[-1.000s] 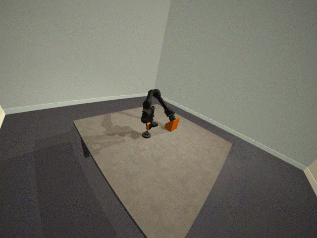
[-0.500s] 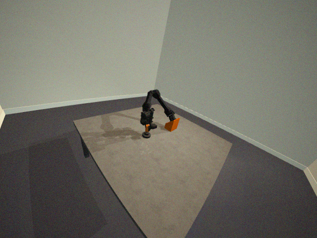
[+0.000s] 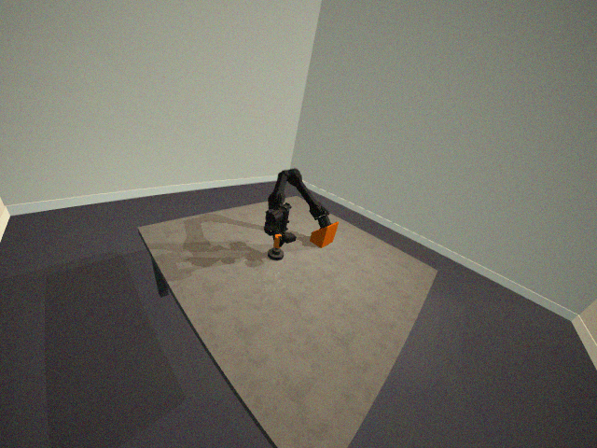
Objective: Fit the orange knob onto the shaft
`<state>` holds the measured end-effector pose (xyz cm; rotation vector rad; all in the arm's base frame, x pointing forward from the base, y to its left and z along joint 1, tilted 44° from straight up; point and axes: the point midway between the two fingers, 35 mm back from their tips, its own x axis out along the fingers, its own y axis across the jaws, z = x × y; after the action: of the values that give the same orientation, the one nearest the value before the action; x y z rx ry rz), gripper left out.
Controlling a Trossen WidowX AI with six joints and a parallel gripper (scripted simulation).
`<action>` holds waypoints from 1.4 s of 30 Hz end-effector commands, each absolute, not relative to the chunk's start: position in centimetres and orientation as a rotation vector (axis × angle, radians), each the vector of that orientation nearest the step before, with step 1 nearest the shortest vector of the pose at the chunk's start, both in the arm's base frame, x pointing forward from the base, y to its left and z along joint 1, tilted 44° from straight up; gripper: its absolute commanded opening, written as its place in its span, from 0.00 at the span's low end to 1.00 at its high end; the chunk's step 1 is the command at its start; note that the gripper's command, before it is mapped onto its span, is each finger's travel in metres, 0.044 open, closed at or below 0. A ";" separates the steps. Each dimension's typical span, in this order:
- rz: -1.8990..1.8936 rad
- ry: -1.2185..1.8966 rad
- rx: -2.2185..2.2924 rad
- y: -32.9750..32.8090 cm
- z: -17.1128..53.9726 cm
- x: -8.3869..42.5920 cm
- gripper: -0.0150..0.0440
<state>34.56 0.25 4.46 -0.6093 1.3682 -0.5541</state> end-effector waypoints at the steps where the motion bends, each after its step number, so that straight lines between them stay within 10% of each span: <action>1: -0.555 1.358 -0.606 0.3 4.8 34.9 0.25; 42: -0.555 1.358 -0.606 0.0 4.3 34.8 0.25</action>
<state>34.65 0.05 4.30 -0.6032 1.3642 -0.5566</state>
